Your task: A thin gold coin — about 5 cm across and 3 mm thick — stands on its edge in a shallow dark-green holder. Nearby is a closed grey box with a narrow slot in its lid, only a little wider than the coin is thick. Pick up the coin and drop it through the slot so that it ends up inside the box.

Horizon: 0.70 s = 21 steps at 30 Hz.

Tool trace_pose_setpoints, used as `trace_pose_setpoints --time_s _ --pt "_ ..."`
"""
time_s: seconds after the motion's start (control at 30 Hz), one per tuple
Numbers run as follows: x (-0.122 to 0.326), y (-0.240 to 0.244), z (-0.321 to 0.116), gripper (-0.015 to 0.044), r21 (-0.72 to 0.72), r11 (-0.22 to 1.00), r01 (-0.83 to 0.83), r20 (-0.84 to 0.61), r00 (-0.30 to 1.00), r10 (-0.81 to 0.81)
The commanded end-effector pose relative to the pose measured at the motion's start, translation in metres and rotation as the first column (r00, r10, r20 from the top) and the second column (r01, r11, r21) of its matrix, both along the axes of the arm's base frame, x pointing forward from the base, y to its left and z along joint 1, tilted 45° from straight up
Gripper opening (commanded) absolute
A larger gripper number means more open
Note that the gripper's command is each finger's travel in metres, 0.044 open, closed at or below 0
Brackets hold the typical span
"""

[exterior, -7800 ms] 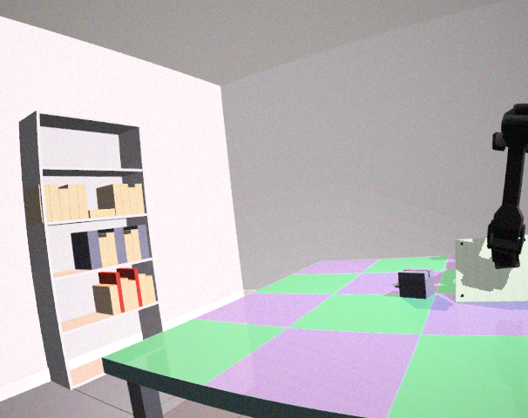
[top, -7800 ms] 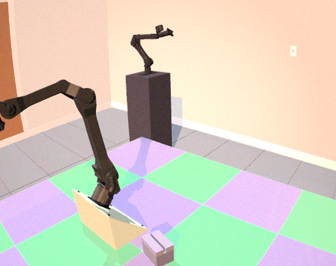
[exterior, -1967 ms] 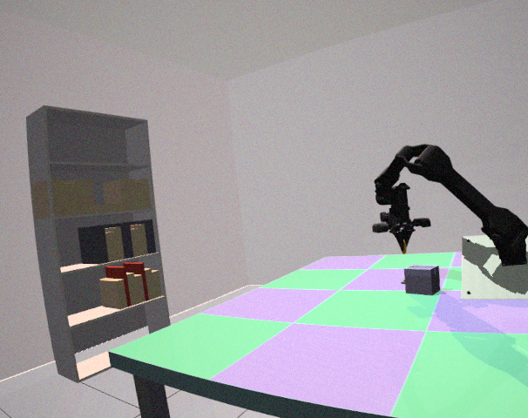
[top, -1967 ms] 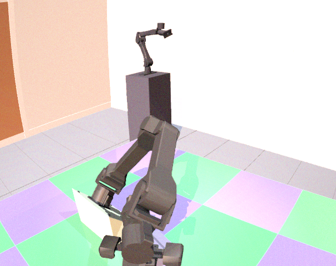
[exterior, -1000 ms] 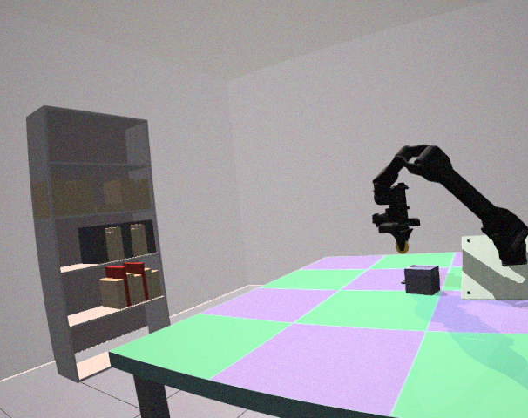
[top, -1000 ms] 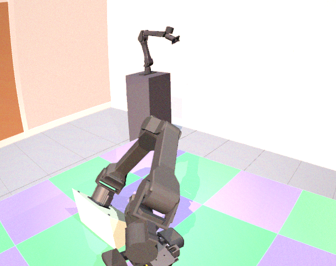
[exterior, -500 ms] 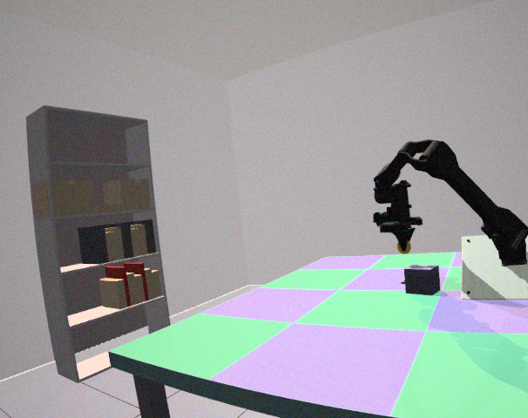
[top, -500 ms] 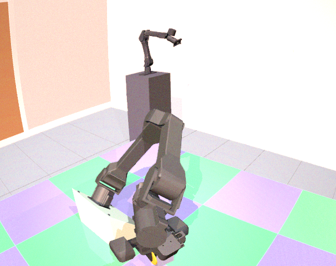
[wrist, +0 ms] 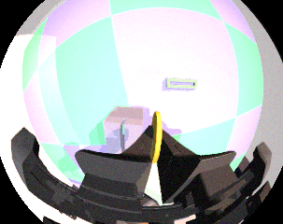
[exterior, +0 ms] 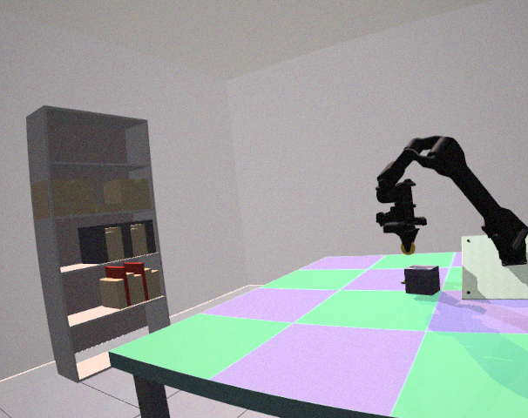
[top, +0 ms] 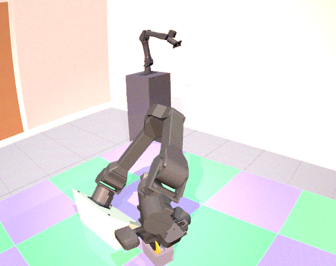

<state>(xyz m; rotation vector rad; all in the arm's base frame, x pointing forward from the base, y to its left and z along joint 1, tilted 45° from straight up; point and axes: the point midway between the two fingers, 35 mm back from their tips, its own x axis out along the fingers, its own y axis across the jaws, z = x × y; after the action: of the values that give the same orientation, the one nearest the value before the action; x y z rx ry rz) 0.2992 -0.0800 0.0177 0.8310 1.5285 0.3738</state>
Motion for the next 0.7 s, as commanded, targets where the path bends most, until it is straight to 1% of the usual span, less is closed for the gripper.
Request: trace_pose_setpoints --time_s 0.0,0.67 --pt "-0.005 0.006 0.005 0.0 0.003 1.0 0.004 -0.001 1.0 -0.004" --pt "-0.038 0.039 0.027 0.0 0.007 1.0 0.004 -0.003 1.0 -0.004"
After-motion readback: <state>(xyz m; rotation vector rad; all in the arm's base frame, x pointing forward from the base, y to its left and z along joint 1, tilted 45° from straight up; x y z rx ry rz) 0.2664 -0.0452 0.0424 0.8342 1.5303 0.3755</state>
